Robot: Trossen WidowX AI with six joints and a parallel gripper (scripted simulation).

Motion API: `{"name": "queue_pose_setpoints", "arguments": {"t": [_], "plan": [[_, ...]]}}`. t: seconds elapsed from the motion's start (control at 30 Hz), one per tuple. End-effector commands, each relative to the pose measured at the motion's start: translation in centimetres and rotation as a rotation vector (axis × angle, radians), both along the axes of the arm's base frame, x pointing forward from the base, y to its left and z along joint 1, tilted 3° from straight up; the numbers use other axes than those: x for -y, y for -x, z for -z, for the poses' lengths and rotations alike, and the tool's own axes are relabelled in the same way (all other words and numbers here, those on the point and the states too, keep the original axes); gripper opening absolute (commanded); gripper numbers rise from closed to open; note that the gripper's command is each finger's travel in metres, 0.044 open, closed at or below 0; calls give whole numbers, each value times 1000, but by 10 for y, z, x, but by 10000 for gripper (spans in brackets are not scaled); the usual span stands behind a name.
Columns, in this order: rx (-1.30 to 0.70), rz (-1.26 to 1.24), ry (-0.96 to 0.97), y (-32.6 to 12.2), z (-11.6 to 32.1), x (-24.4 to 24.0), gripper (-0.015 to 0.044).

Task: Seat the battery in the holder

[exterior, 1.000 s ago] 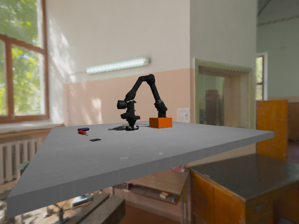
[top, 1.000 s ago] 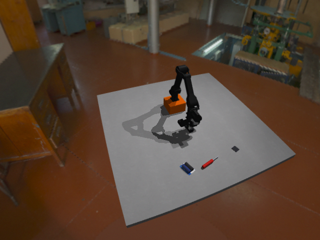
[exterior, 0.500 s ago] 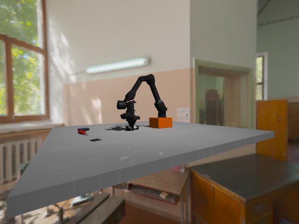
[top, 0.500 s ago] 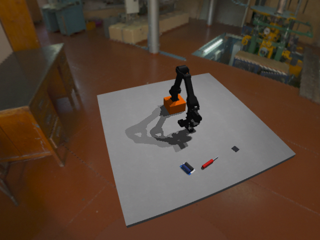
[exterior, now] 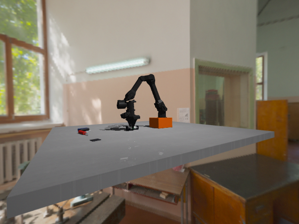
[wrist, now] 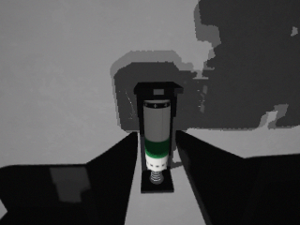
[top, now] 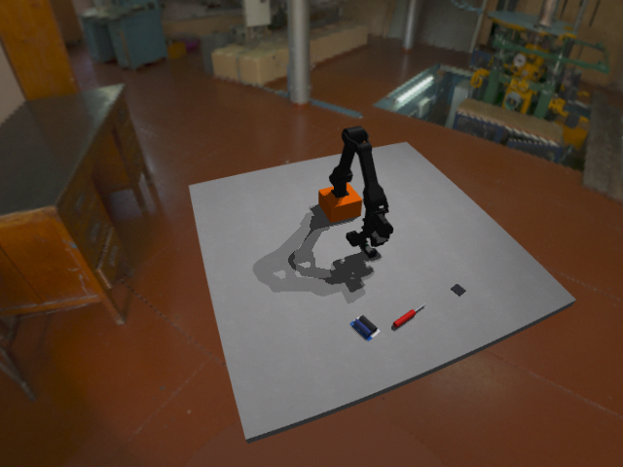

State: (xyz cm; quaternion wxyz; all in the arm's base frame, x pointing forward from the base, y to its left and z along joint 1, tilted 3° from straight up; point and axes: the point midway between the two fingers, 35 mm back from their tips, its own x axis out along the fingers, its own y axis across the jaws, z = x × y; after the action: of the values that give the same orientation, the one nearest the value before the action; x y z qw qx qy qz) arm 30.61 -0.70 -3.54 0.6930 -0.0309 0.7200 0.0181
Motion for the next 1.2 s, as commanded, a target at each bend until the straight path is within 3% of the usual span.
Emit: {"name": "queue_pose_setpoints", "arguments": {"t": [0.0,0.17,0.4,0.53,1.17], "plan": [[8,1,0,-2,-10,0,168],[8,1,0,-2,-10,0,168],[8,1,-1,-3,-72,-2,352],[9,1,-1,-2,-80,-2,440],[9,1,-1,-3,-80,-2,440]]}}
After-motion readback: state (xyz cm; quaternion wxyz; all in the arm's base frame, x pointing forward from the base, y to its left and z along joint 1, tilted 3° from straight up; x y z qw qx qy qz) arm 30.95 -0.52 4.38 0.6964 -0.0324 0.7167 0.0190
